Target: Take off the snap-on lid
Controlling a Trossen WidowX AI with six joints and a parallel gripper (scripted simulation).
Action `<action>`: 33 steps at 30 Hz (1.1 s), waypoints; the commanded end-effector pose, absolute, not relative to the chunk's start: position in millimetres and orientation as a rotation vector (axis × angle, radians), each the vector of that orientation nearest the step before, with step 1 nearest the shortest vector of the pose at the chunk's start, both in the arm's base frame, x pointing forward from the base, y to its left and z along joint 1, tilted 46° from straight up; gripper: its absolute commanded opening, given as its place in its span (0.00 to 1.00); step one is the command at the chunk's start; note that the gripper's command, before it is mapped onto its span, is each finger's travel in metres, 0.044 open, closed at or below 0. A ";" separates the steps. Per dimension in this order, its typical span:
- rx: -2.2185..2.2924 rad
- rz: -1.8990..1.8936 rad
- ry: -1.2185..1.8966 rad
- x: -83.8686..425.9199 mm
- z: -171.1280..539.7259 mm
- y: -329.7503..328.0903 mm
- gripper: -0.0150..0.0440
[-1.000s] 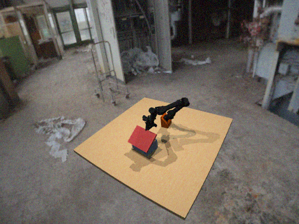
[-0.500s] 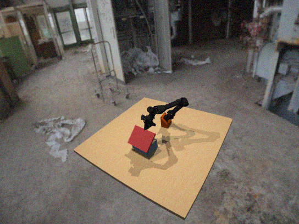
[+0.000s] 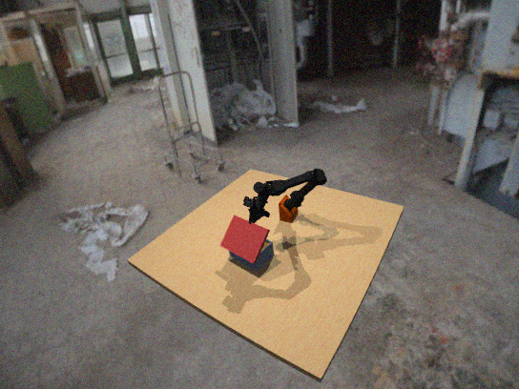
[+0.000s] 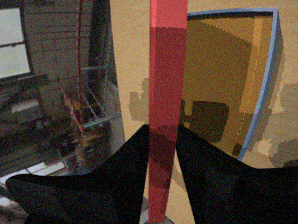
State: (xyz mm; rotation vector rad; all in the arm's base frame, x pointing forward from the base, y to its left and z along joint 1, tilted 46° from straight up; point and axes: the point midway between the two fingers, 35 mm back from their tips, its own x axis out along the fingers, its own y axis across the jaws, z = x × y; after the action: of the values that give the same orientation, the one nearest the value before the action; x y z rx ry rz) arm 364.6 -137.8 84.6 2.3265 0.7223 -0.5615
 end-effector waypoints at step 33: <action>2.321 -0.550 0.704 365.7 115.5 -138.3 0.25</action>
State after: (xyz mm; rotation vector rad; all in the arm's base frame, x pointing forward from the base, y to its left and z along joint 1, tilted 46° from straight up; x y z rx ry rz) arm 365.7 -141.6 105.8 2.3269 0.7235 -0.5584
